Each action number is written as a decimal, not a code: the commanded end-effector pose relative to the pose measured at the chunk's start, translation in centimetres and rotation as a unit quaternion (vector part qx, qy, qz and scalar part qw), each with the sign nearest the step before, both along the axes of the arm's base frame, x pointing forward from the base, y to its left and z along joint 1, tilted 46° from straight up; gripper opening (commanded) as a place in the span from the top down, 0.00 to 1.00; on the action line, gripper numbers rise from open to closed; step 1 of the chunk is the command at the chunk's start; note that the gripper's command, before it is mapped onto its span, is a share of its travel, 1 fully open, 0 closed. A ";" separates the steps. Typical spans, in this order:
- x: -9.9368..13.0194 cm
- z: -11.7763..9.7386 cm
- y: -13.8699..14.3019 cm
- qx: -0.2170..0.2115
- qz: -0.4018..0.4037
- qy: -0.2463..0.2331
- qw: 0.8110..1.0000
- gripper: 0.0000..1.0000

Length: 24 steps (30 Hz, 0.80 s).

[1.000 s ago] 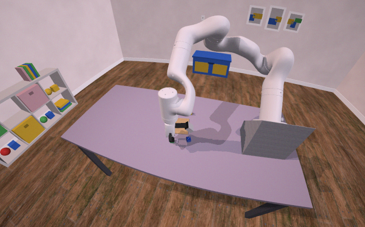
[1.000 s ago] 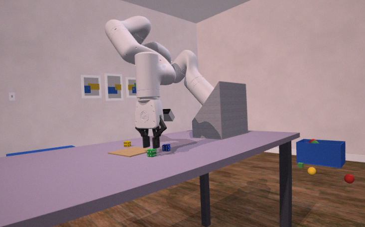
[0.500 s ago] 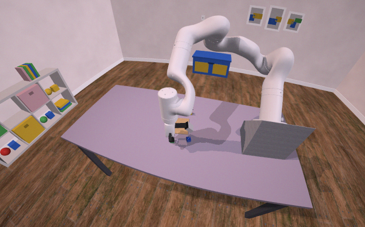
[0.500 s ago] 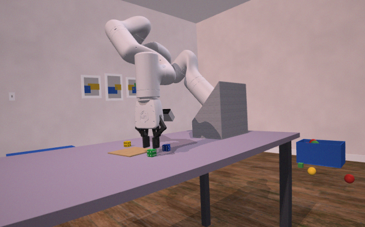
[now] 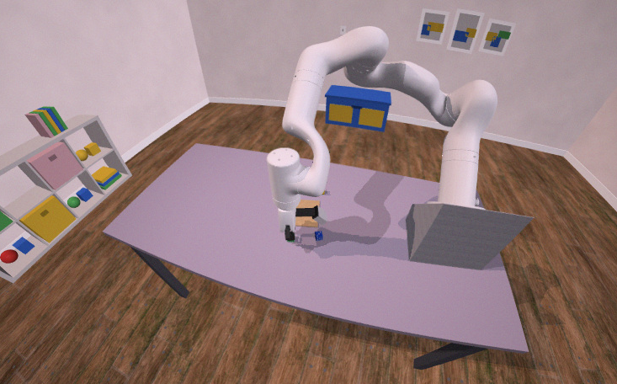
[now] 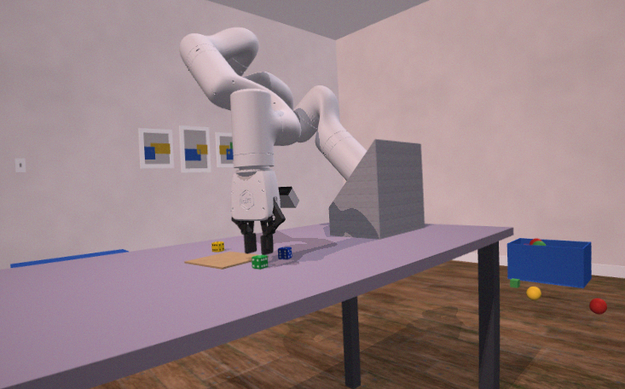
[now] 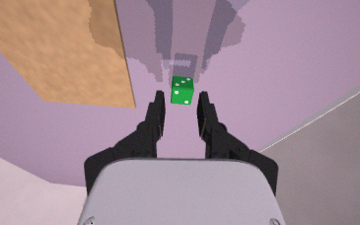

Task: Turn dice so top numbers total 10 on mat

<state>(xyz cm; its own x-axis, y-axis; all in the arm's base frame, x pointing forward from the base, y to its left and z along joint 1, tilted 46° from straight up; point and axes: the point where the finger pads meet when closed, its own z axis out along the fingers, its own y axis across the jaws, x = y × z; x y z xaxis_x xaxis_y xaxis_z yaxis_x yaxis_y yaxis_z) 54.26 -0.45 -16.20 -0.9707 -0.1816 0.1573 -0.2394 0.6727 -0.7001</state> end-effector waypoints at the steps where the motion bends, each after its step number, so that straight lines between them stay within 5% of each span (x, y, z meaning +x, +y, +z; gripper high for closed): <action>1: 0.1 0.0 0.1 0.000 0.000 -0.001 1.000 0.58; 24: 0.1 -0.5 -0.5 0.000 0.000 -0.001 1.000 0.58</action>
